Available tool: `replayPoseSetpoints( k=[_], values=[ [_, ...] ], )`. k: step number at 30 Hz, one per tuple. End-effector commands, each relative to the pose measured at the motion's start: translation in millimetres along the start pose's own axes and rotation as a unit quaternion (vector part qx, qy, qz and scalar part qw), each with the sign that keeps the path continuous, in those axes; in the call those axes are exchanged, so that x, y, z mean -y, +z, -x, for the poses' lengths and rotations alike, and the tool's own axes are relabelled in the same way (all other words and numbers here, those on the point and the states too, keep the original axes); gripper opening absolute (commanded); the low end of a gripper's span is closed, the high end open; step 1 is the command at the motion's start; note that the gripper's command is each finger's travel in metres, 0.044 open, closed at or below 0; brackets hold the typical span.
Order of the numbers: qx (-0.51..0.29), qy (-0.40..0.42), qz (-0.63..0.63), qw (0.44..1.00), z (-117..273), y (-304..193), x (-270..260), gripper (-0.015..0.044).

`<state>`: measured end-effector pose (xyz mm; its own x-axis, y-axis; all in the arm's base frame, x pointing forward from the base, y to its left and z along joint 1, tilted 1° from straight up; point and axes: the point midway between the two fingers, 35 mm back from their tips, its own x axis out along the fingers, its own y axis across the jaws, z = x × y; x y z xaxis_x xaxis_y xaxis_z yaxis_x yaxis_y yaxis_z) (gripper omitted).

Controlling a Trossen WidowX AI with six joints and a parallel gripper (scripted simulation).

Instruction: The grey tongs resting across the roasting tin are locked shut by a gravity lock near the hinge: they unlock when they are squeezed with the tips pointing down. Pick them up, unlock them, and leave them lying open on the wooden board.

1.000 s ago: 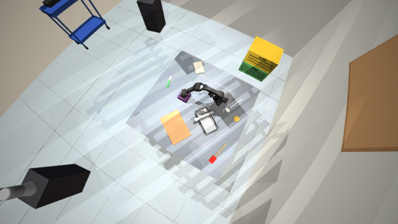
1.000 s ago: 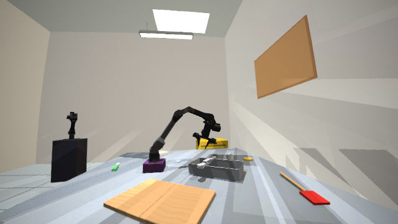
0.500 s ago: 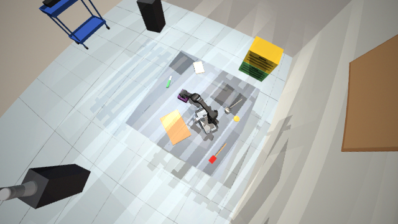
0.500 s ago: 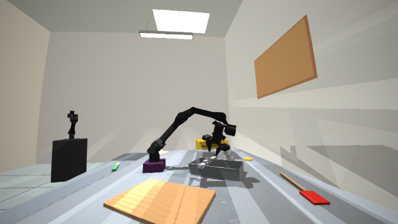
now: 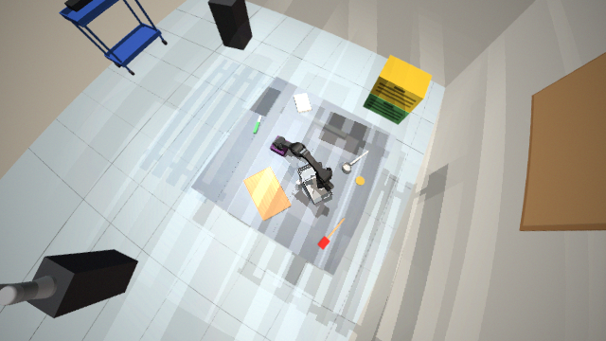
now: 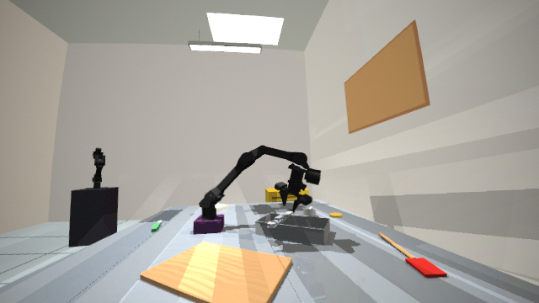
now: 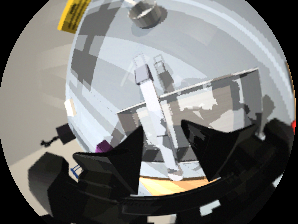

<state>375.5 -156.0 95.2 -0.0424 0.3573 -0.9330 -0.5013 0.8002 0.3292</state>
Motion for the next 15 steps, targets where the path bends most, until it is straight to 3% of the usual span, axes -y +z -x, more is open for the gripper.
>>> replayPoseSetpoints(
  k=[1, 15],
  values=[
    [-0.003, 0.006, -0.002, 1.0, -8.0, 0.3, 1.0, 0.026],
    [-0.017, 0.02, -0.009, 1.0, -30.9, 0.0, 0.7, 0.026]
  ],
)
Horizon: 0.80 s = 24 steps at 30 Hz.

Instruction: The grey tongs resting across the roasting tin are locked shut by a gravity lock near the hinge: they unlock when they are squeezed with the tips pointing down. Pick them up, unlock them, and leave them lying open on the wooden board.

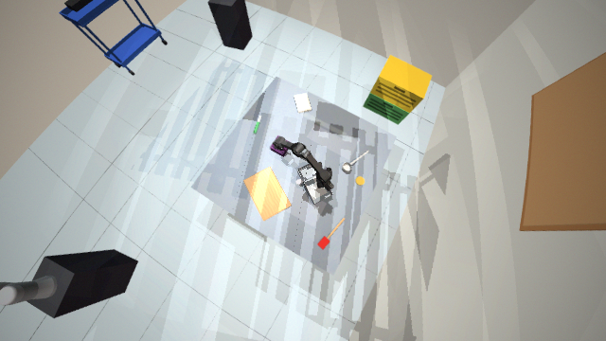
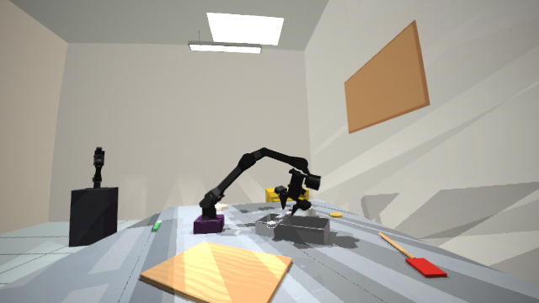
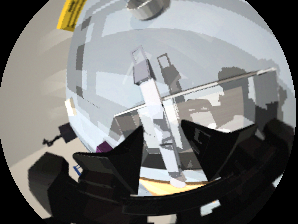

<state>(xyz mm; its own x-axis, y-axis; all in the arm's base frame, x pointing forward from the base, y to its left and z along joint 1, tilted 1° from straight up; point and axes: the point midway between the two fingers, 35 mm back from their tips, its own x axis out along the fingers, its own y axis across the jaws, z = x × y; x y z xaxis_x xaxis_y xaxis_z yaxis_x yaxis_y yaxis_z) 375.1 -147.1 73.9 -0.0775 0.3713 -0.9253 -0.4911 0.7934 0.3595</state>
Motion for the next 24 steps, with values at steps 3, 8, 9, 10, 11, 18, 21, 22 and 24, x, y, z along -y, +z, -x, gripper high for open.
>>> replayPoseSetpoints(
  k=[3, 8, 9, 10, 11, 18, 21, 22, 24],
  values=[
    [-0.008, 0.008, -0.005, 1.0, -12.7, -0.7, 1.1, 0.026],
    [-0.014, 0.013, -0.008, 1.0, -20.9, -1.0, 0.9, 0.026],
    [-0.015, 0.014, -0.008, 1.0, -22.6, -1.1, 0.8, 0.026],
    [-0.016, 0.015, -0.009, 1.0, -24.2, -1.1, 0.7, 0.026],
    [-0.017, 0.016, -0.009, 1.0, -25.9, -1.2, 0.7, 0.026],
    [-0.024, 0.023, -0.013, 0.999, -37.3, -2.0, -0.1, 0.026],
    [-0.027, 0.026, -0.014, 0.999, -42.3, -2.3, -0.5, 0.026],
    [-0.028, 0.027, -0.015, 0.999, -43.9, -2.5, -0.7, 0.026],
    [-0.03, 0.028, -0.015, 0.999, -47.2, -2.8, -1.0, 0.026]
  ],
)
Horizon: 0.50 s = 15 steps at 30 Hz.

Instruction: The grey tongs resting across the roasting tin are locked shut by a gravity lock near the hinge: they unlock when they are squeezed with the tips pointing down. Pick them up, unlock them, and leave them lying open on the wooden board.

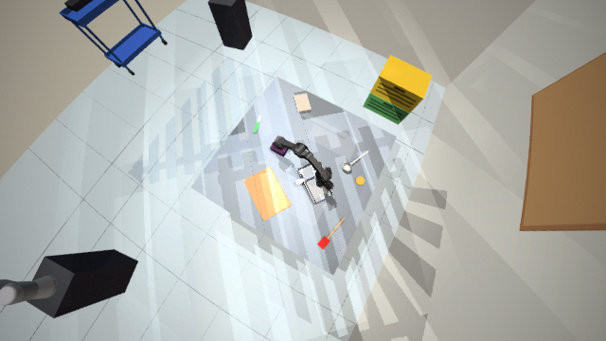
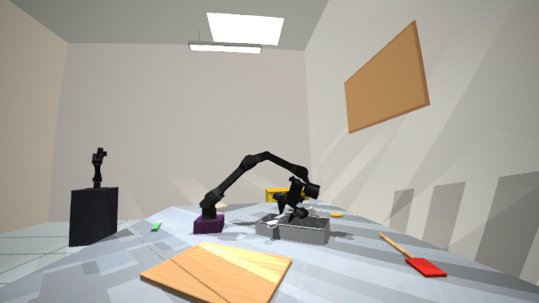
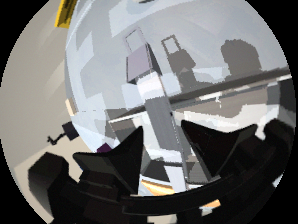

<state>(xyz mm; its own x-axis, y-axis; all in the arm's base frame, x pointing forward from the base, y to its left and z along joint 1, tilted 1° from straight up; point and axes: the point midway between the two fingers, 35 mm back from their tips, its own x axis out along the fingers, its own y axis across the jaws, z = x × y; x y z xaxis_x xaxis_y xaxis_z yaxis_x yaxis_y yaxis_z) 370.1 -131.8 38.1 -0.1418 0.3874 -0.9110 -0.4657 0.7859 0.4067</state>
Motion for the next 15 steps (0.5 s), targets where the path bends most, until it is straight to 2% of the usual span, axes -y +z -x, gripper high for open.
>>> replayPoseSetpoints(
  k=[1, 8, 12, 15],
  values=[
    [-0.008, 0.005, -0.005, 1.0, -9.6, -1.2, 1.0, 0.026],
    [-0.012, 0.008, -0.006, 1.0, -15.3, -1.6, 0.6, 0.026],
    [-0.008, 0.007, -0.003, 1.0, -11.5, -0.6, -0.6, 0.0155],
    [-0.008, 0.007, -0.003, 1.0, -11.5, -0.6, -0.6, 0.0135]
  ],
)
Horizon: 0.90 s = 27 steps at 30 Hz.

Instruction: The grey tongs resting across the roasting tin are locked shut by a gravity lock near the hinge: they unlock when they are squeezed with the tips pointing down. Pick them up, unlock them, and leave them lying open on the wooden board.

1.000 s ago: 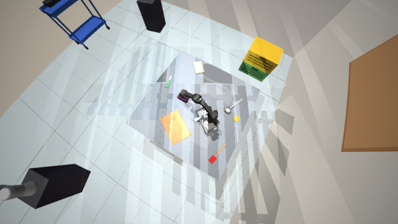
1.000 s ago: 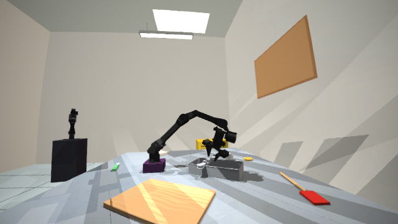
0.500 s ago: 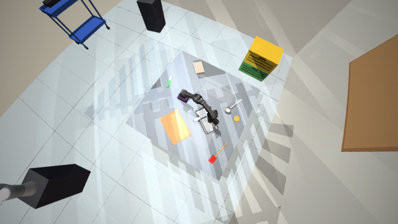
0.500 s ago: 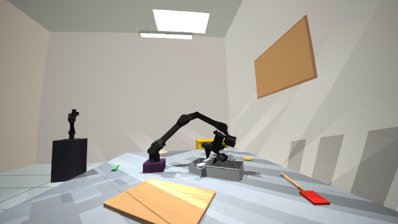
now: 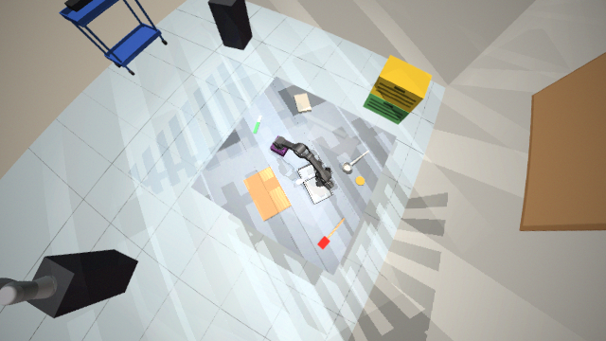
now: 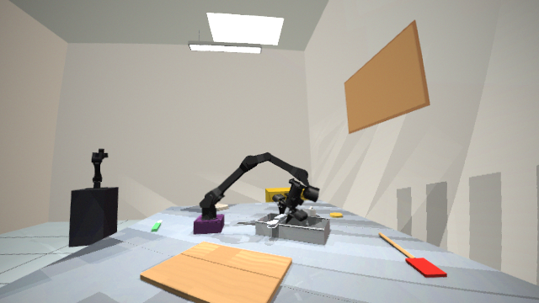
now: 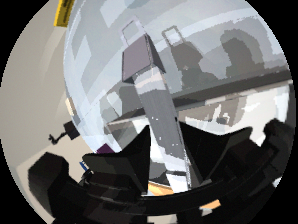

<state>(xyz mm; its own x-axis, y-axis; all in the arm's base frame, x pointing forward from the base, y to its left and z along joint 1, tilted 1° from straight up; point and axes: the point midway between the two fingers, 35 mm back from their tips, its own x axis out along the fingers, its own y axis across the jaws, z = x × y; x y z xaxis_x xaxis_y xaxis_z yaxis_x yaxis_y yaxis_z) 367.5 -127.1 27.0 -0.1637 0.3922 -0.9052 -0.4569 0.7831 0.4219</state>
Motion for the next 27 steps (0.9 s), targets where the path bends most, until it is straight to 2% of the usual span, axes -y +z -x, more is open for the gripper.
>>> replayPoseSetpoints(
  k=[1, 14, 19, 21, 22, 27],
  values=[
    [0.001, -0.001, 0.0, 1.0, 0.8, 0.2, -0.1, 0.0128],
    [0.001, -0.001, 0.0, 1.0, 0.8, 0.2, -0.1, 0.0042],
    [0.001, -0.001, 0.0, 1.0, 0.8, 0.2, -0.1, -0.009],
    [0.004, -0.004, -0.002, 1.0, 8.7, 0.5, -3.8, -0.0142],
    [0.006, -0.007, -0.004, 1.0, 16.0, 0.7, -7.4, -0.015],
    [0.026, -0.027, -0.019, 0.999, 65.1, -0.8, -35.6, -0.015]
  ],
)
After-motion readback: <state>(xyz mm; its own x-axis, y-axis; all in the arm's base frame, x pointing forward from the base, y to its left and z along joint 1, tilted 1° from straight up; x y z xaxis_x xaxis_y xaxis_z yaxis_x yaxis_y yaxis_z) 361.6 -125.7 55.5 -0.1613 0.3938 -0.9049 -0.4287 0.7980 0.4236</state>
